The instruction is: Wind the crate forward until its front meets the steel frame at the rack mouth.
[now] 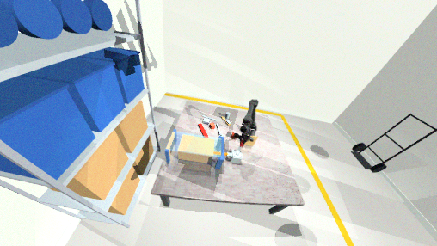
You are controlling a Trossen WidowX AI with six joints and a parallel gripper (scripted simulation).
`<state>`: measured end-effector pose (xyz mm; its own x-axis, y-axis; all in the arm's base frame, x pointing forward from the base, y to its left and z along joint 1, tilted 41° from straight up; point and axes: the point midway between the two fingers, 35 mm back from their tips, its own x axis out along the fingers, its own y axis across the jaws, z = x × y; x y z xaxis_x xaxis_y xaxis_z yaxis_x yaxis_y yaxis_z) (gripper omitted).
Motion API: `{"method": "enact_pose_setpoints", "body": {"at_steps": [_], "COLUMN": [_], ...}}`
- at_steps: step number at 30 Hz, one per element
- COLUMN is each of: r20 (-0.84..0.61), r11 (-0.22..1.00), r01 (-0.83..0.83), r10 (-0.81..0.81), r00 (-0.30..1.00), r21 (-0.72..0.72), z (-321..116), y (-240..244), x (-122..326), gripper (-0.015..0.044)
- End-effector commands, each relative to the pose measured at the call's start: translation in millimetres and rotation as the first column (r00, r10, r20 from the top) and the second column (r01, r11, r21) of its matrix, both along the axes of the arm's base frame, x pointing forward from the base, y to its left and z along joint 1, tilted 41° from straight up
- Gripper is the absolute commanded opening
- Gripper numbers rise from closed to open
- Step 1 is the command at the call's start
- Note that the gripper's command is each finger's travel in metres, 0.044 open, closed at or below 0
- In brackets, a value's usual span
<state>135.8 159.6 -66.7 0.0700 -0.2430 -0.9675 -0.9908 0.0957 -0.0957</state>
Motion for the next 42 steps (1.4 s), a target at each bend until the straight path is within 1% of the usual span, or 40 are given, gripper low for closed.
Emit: {"method": "enact_pose_setpoints", "body": {"at_steps": [1, 42], "r20": [0.046, 0.051], "r11": [1.000, 1.000], "r01": [0.008, 0.008], "r10": [-0.007, -0.007], "r00": [0.999, 0.999], "r21": [-0.009, -0.009], "z": [2, -2], "y": [-3, 7], "x": [19, 85], "gripper": [0.0000, 0.0000]}}
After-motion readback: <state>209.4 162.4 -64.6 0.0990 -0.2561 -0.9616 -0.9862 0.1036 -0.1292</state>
